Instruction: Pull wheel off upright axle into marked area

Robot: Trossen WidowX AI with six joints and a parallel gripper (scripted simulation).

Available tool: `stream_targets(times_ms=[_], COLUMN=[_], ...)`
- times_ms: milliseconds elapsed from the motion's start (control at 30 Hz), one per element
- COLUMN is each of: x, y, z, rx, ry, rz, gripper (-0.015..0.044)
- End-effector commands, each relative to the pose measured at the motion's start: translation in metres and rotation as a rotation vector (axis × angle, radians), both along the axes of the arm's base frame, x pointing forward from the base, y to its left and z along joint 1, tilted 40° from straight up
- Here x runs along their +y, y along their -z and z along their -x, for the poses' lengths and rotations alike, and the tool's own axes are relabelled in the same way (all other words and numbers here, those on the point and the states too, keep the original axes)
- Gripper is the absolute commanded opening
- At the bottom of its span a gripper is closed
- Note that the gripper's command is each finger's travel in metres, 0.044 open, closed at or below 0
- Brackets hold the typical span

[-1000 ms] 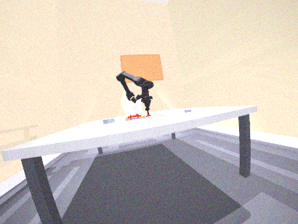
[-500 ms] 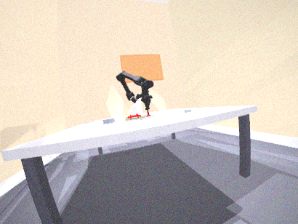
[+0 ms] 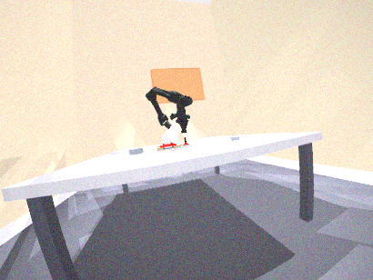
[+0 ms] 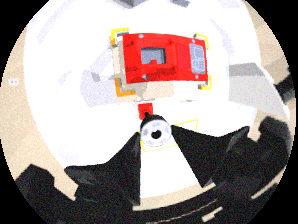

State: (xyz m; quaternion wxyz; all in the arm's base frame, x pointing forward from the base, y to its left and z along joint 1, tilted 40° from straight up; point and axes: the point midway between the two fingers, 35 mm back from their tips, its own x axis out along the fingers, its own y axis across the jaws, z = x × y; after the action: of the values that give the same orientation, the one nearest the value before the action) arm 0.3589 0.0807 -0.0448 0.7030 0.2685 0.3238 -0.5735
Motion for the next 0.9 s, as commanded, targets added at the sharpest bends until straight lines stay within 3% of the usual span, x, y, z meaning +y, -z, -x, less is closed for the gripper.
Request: stream_targets(times_ms=[0, 600, 867], x=[0.006, 0.066, 0.061], y=[-0.008, 0.053, 0.063], z=[0.001, 0.075, 0.076], rx=[-0.005, -0.002, -0.002], ry=[0.004, 0.003, 0.003], rz=[-0.006, -0.012, -0.011], gripper=[0.0, 0.0, 0.0])
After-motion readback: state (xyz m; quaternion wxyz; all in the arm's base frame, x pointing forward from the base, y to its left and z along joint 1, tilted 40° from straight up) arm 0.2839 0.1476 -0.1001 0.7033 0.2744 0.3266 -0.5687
